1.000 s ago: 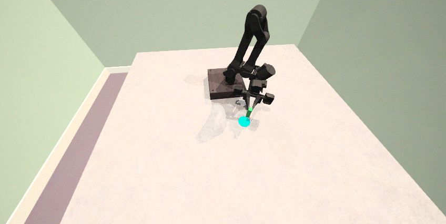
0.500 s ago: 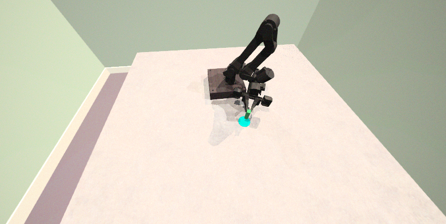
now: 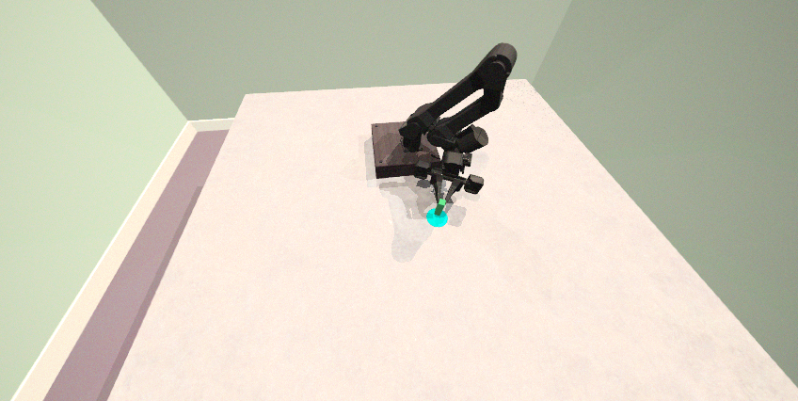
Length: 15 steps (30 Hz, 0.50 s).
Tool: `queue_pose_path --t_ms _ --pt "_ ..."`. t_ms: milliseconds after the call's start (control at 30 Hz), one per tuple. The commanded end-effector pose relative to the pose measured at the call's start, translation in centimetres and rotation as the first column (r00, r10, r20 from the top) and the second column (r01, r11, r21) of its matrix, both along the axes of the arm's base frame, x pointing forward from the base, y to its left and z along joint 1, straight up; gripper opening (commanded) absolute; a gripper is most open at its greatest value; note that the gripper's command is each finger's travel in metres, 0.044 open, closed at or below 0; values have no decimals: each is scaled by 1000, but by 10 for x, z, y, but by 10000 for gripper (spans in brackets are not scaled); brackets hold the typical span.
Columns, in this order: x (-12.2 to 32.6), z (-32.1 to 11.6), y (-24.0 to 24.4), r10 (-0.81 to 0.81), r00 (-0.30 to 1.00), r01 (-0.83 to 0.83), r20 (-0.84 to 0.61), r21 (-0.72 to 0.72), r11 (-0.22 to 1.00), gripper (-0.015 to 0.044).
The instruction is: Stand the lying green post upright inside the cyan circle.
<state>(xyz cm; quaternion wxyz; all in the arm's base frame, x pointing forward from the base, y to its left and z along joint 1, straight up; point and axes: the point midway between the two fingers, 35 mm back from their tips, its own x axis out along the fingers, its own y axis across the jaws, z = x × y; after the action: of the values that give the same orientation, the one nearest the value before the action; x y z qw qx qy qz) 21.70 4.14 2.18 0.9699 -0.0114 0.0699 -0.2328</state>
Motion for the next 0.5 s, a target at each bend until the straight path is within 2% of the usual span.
queue_pose_path --t_ms 0,467 --pt "2 -8 1 -10 1000 11 -3 4 1000 22" --pt "5 -18 1 -20 1000 20 -11 7 1000 22"
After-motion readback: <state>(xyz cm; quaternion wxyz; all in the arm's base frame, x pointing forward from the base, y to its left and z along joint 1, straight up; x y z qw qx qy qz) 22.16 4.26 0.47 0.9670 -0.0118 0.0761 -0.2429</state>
